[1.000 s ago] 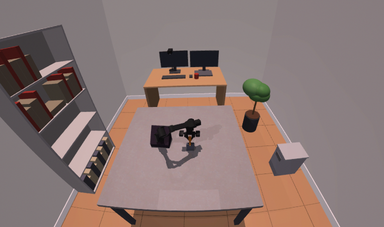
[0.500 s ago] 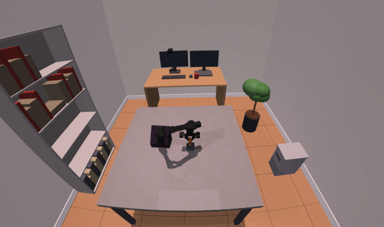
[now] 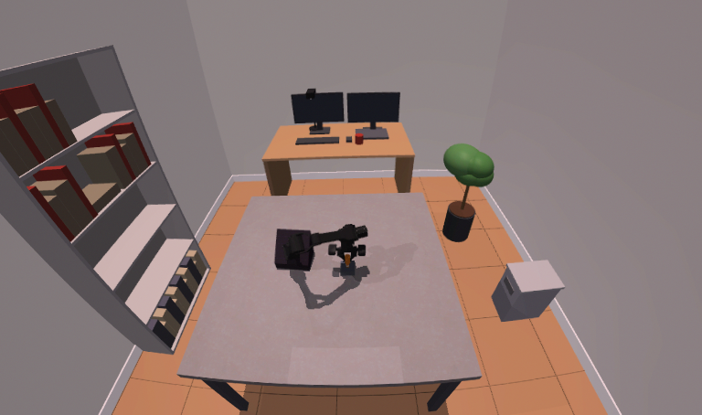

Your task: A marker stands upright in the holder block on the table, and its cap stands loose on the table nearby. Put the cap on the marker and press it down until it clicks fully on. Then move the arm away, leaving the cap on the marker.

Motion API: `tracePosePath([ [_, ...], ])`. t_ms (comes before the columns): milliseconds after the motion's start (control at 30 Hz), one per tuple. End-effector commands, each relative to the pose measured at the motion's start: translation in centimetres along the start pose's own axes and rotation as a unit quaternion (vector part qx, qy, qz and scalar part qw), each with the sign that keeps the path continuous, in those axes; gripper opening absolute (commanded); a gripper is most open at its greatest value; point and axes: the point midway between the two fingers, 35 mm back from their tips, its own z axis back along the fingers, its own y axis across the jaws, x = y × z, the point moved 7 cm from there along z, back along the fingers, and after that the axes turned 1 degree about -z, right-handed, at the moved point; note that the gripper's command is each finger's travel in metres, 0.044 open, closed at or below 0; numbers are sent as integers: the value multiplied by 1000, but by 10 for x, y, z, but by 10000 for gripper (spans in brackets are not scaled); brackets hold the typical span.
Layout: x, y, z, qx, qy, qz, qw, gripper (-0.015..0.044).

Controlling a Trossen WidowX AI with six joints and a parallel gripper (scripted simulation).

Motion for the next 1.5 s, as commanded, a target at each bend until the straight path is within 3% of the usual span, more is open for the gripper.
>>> tracePosePath([
  [0, 0, 1, -7, 1, 3, 2, 1000, 0],
  [500, 0, 2, -11, 1, 3, 2, 1000, 0],
  [1067, -1, 1, -11, 1, 2, 0, 1000, 440],
  [1167, 0, 0, -1, 1, 1, 0, 1000, 440],
  [1333, 0, 1, 62, 2, 0, 1, 1000, 440],
  [1467, 0, 1, 64, 2, 0, 1, 1000, 440],
])
